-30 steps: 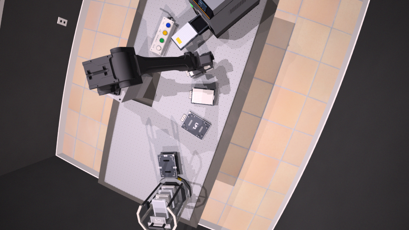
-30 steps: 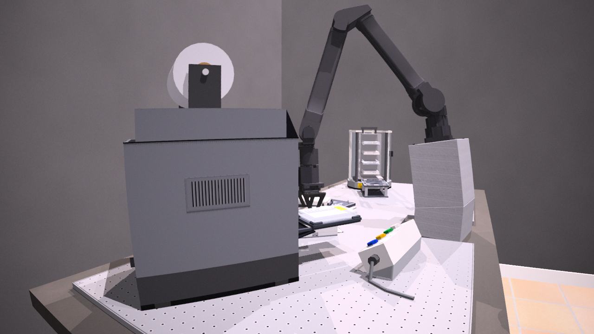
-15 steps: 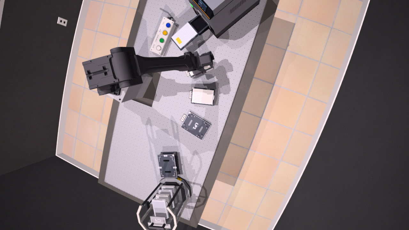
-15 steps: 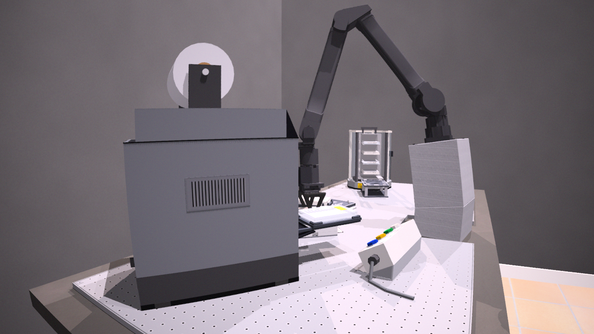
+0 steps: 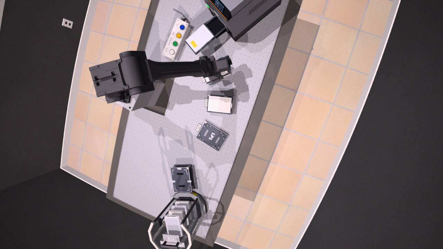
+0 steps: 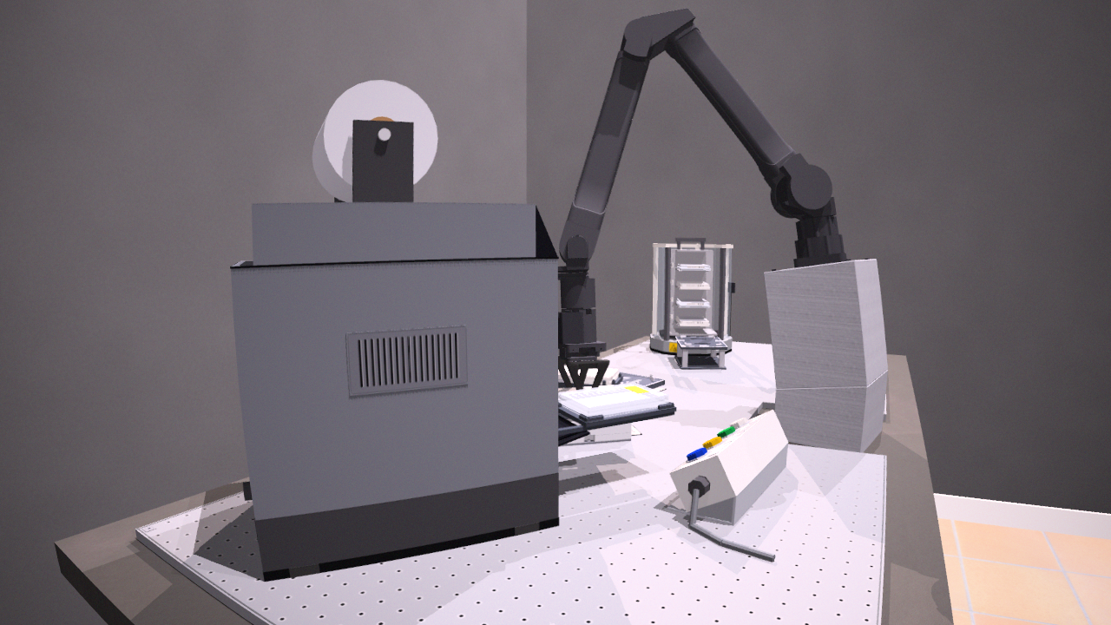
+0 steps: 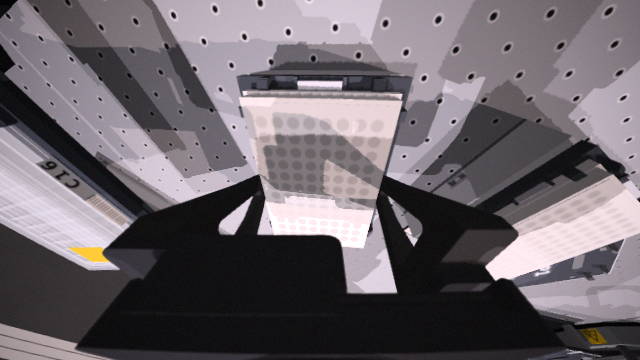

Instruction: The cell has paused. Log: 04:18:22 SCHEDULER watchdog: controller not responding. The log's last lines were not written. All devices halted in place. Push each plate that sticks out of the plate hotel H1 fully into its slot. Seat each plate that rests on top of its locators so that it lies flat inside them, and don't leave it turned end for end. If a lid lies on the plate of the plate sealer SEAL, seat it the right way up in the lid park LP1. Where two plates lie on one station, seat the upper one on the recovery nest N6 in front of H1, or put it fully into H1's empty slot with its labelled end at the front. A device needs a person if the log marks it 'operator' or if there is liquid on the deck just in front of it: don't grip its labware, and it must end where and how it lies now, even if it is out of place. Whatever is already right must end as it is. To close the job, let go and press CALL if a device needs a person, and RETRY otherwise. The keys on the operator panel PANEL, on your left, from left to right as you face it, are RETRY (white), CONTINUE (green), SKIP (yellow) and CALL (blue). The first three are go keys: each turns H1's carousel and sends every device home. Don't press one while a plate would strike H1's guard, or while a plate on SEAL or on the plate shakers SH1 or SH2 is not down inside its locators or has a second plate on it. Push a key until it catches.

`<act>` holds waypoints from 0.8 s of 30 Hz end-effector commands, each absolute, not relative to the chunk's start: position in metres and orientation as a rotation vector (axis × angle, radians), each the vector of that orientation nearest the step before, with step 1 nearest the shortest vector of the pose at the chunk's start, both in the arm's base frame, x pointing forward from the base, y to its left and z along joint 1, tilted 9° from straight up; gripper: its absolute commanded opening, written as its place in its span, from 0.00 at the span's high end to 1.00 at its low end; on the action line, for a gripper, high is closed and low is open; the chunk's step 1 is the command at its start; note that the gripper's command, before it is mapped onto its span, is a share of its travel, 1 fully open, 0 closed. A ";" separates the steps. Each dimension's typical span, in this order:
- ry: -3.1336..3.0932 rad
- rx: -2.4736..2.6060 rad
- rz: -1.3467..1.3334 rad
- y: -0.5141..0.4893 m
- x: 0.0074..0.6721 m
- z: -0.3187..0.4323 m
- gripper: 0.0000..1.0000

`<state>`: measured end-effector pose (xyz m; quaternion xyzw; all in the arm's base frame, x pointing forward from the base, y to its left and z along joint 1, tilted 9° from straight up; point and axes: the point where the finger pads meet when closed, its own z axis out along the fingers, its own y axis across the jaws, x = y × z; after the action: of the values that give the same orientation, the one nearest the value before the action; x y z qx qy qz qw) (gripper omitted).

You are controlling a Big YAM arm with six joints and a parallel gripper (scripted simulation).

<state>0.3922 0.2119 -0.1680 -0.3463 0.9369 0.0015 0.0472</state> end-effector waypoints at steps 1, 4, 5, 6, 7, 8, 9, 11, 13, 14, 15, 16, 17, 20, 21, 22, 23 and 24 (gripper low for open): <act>2.833 -1.046 0.017 0.214 0.409 -0.172 0.16; 2.833 -1.046 0.017 0.214 0.409 -0.172 0.16; 2.833 -1.046 0.017 0.214 0.409 -0.172 0.16; 2.833 -1.046 0.017 0.214 0.409 -0.172 0.16; 2.833 -1.046 0.017 0.214 0.409 -0.172 0.16; 2.833 -1.046 0.017 0.214 0.409 -0.172 0.16; 2.833 -1.046 0.017 0.214 0.409 -0.172 0.16; 2.833 -1.046 0.017 0.214 0.409 -0.172 0.16; 2.833 -1.046 0.017 0.214 0.409 -0.172 0.16; 2.833 -1.046 0.017 0.214 0.409 -0.172 0.16; 2.833 -1.046 0.017 0.214 0.409 -0.172 0.16; 2.833 -1.046 0.017 0.214 0.408 -0.172 0.16; 2.833 -1.046 0.017 0.214 0.408 -0.172 0.16; 2.833 -1.046 0.017 0.214 0.408 -0.172 0.16; 2.833 -1.046 0.017 0.214 0.408 -0.172 0.16; 2.833 -1.046 0.017 0.214 0.408 -0.172 0.00; 2.832 -1.045 0.008 0.213 0.409 -0.172 0.00; 2.832 -1.045 0.008 0.213 0.409 -0.172 0.00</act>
<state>0.3917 0.2143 -0.1670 -0.3475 0.9365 0.0055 0.0479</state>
